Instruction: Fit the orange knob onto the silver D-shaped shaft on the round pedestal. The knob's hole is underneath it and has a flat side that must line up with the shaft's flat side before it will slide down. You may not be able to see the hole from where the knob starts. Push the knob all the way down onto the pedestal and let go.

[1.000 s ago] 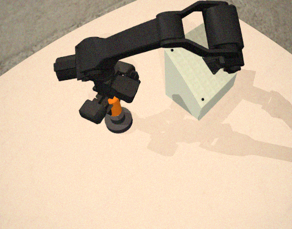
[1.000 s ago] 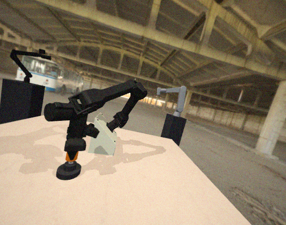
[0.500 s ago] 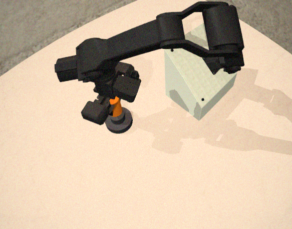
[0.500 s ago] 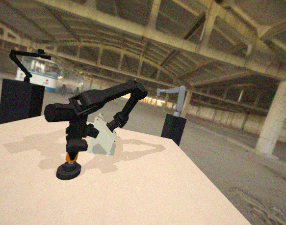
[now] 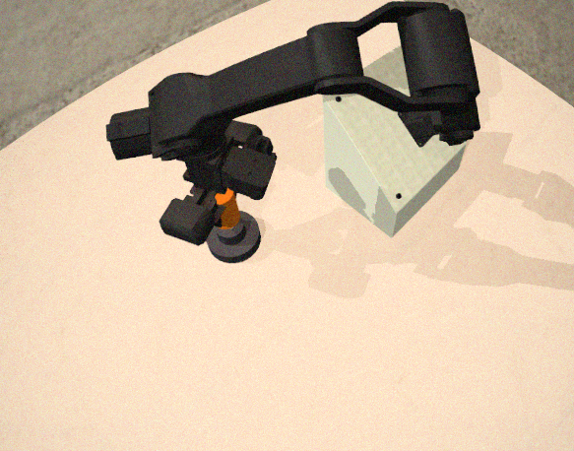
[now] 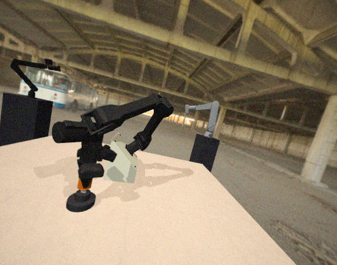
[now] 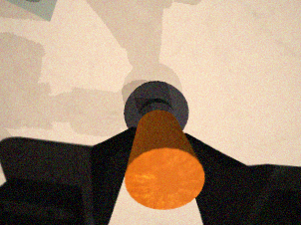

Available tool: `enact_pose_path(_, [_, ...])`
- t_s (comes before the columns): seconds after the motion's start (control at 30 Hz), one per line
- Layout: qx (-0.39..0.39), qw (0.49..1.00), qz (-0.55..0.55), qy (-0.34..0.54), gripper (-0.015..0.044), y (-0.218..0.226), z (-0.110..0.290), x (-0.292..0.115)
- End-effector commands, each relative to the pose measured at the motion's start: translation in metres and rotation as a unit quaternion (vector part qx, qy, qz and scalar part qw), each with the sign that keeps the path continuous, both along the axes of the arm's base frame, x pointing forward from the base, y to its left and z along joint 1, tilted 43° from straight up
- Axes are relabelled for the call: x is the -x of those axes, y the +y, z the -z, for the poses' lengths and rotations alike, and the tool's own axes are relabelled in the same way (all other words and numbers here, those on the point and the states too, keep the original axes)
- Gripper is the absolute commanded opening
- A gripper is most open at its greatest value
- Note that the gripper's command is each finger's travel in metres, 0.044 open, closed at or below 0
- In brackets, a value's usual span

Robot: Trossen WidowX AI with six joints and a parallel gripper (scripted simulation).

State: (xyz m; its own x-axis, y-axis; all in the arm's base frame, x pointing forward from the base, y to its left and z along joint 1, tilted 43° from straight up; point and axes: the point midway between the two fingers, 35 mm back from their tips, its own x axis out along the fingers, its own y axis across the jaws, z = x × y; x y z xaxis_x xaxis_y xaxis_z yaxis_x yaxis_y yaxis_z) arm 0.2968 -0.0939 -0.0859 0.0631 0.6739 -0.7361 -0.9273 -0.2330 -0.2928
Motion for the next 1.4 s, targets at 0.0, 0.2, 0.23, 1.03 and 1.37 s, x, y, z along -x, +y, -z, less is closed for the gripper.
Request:
enact_pose_path(0.0, [0.003,0.999,-0.026,-0.024,0.0,-0.0014,-0.001,-0.0012])
enact_pose_path(0.2, [0.007,0.995,-0.071,-0.066,0.0,0.0001,0.0008,-0.0009])
enact_pose_path(0.23, [0.007,0.995,-0.071,-0.066,0.0,0.0002,0.0009,-0.0007])
enact_pose_path(1.03, [0.007,0.995,-0.071,-0.066,0.0,-0.0012,-0.0011,-0.0009])
enact_pose_path(1.37, [-0.006,0.993,0.085,0.077,0.0,-0.0006,-0.0001,-0.0008])
